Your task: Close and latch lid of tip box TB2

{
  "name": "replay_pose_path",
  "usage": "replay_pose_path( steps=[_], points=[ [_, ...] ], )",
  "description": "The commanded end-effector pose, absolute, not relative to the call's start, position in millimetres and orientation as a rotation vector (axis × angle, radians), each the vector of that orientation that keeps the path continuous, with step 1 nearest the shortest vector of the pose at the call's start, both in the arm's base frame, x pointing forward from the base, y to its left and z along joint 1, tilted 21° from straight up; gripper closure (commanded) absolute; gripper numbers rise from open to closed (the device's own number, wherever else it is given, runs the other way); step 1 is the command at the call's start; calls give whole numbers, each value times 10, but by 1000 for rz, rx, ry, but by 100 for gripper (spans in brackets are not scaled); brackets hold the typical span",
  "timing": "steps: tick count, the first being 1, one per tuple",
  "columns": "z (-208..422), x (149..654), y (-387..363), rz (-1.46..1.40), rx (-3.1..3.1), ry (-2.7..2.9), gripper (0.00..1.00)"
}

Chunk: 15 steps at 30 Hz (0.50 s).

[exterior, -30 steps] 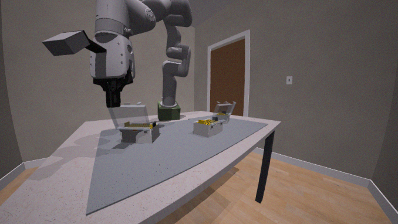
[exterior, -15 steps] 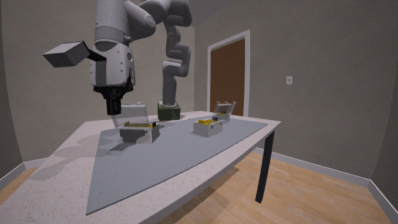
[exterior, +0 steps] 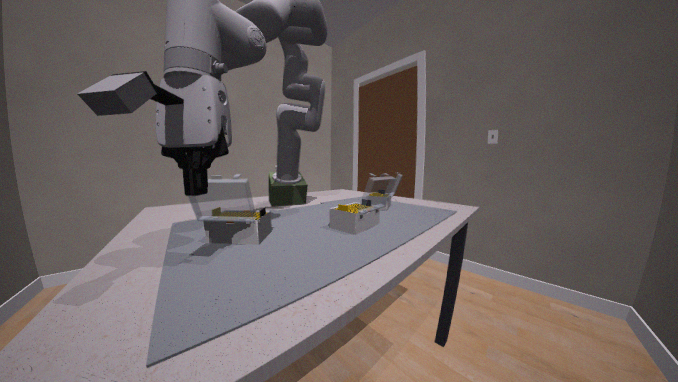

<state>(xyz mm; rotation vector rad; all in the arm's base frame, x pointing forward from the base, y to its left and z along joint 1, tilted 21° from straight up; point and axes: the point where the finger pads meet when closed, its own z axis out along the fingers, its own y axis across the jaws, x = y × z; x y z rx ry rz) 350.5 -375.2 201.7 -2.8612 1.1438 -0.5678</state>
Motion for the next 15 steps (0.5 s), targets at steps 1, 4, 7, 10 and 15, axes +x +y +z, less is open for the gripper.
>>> replay_pose_path(
  steps=[1, 4, 7, 10, 15],
  points=[
    [2026, 3475, -3726, -574, -2862, 1144, 100],
    [2018, 3446, -3699, -574, -2862, 1144, 100],
    [2013, 3428, -3681, -574, -2862, 1144, 100],
    [2007, 3409, -3663, -574, -2862, 1144, 100],
    [1994, 3362, -3618, -574, -2862, 1144, 100]
  ],
)
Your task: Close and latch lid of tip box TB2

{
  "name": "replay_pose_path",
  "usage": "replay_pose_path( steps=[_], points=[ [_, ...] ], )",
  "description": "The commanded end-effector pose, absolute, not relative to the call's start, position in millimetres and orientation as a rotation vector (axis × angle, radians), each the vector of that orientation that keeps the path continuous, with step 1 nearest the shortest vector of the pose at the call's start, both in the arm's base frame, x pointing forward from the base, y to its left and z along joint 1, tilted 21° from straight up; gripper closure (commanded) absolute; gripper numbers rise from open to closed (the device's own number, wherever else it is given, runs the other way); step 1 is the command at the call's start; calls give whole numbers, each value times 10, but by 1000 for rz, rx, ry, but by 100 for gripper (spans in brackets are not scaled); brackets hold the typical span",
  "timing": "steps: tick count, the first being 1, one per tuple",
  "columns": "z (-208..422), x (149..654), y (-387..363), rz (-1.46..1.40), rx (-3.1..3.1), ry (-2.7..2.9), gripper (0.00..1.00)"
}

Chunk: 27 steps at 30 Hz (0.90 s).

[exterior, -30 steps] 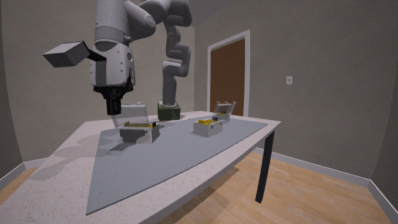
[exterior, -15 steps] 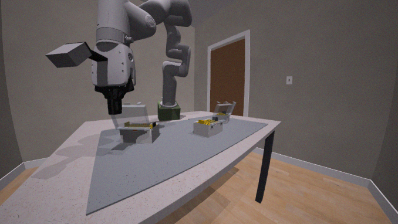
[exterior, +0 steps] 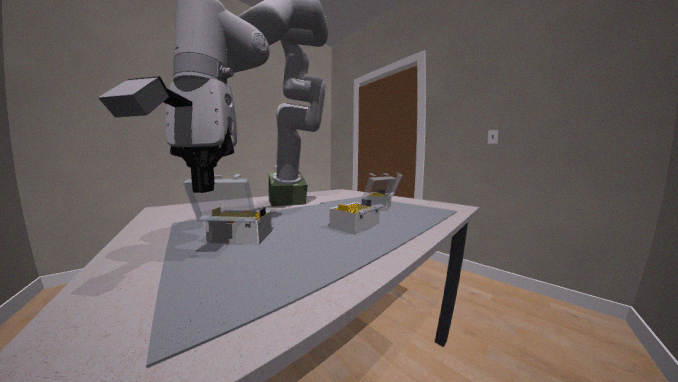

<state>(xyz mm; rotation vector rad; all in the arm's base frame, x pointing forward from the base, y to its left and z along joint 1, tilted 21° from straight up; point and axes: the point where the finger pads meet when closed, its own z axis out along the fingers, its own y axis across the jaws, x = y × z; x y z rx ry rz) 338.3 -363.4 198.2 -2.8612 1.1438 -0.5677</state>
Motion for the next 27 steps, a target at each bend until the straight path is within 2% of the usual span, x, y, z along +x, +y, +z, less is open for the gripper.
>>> replay_pose_path(
  steps=[1, 27],
  points=[
    [1991, 3352, -3609, -574, -2862, 1144, 100],
    [1932, 3145, -3409, -574, -2862, 1144, 100]
  ],
)
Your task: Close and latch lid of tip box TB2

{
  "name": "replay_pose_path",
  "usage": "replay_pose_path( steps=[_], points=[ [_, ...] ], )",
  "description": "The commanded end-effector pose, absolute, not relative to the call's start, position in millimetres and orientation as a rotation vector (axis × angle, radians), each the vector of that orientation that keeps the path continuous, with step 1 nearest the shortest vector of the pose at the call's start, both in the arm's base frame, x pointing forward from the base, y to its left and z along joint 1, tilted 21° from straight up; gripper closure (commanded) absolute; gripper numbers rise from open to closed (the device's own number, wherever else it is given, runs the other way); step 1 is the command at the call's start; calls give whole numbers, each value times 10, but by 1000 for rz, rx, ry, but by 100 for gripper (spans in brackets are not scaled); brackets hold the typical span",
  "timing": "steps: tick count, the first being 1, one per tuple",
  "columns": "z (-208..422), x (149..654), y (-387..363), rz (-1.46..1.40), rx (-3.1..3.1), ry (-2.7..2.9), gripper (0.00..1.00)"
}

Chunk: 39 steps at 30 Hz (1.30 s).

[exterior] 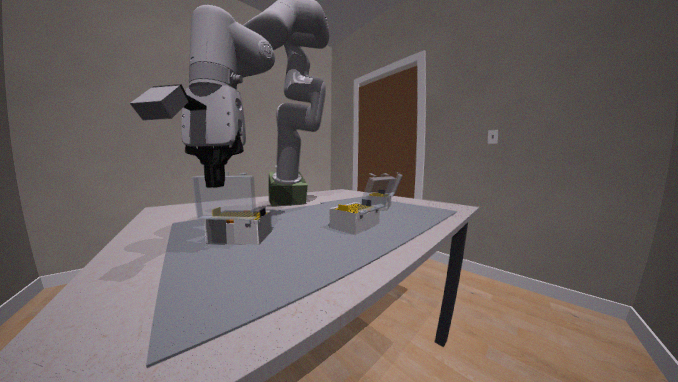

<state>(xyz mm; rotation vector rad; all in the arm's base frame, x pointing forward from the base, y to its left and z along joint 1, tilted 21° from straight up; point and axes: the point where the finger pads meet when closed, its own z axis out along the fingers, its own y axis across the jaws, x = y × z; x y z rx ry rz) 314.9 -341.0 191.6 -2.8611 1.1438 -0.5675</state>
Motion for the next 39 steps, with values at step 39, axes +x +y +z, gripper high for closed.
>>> replay_pose_path(
  steps=[39],
  points=[
    [1851, 2863, -3139, -573, -2862, 1144, 100]
  ],
)
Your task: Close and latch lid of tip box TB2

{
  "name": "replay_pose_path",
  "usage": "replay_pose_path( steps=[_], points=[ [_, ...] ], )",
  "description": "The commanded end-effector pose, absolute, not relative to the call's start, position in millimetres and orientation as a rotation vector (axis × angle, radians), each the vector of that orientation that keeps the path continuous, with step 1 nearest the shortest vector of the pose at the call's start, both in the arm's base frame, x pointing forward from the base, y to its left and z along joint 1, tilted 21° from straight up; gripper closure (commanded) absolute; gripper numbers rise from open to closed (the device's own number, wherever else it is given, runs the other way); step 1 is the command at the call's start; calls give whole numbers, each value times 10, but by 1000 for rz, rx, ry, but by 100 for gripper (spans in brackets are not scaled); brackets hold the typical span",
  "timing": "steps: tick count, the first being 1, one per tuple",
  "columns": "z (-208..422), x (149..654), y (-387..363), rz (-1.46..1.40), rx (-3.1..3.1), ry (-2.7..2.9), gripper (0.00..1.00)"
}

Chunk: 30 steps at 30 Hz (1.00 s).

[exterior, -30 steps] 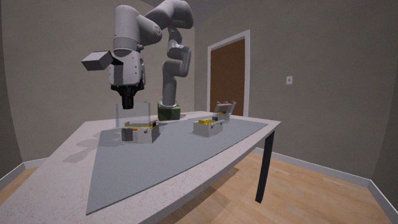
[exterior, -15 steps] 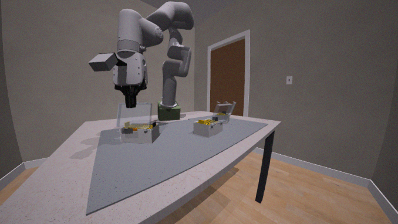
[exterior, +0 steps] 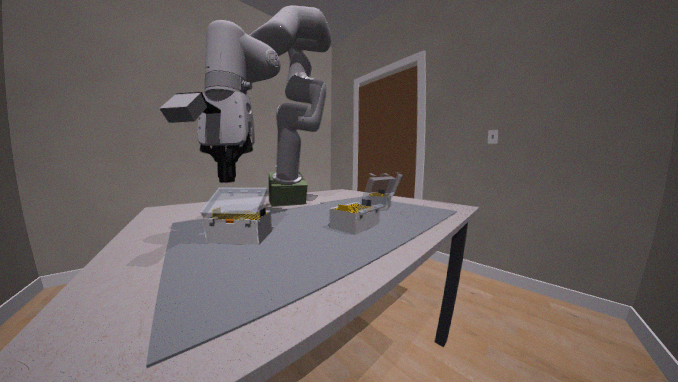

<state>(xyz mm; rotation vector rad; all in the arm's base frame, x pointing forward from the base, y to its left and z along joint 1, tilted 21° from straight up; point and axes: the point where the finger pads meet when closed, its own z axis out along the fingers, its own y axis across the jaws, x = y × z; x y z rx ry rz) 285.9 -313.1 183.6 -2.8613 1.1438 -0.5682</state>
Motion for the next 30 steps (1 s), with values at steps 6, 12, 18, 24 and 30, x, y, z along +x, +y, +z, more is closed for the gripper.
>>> replay_pose_path(
  steps=[6, 12, 18, 24, 30],
  points=[
    [1851, 2863, -3139, -573, -2862, 1144, 100],
    [1851, 2864, -3139, -573, -2862, 1144, 100],
    [1963, 2823, -3123, -573, -2862, 1144, 100],
    [2076, 2783, -3108, -573, -2862, 1144, 100],
    [2150, 2756, -3098, -574, -2862, 1144, 100]
  ],
)
